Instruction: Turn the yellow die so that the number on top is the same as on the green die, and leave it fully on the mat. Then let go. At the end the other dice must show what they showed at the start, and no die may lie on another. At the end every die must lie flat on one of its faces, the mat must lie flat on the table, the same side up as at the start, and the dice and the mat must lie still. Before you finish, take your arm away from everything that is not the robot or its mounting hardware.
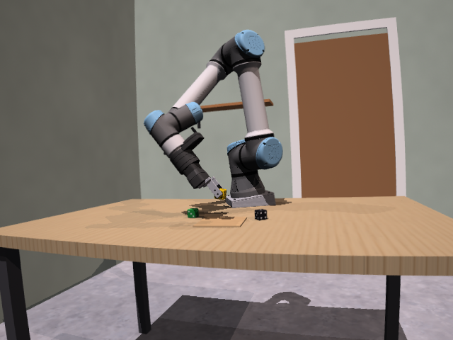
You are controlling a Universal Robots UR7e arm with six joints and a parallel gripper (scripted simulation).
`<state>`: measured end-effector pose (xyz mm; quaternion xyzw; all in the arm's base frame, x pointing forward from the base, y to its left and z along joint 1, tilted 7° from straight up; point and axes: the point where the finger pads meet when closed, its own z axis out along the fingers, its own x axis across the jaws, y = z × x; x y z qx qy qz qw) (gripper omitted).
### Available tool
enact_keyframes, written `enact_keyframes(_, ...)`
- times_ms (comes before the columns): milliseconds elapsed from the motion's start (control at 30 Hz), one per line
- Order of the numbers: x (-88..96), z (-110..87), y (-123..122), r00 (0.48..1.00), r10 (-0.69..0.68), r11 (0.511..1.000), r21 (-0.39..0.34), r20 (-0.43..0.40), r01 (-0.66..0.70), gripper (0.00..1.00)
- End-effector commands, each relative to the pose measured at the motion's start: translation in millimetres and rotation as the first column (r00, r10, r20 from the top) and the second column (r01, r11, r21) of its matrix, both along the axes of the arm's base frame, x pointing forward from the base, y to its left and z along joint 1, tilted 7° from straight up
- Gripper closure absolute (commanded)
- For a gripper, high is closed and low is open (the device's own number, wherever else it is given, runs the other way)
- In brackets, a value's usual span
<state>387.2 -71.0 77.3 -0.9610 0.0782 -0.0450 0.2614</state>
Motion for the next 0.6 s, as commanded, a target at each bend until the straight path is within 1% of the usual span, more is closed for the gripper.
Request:
enact_keyframes(0,0.2,-0.3,-1.9,1.0,0.004,0.993,0.114,0.023,-0.007,0.43)
enact_keyframes(100,0.5,0.1,-2.6,1.0,0.002,0.991,0.136,0.029,-0.006,0.43)
enact_keyframes(567,0.5,0.1,-2.6,1.0,0.002,0.991,0.136,0.03,-0.006,0.43)
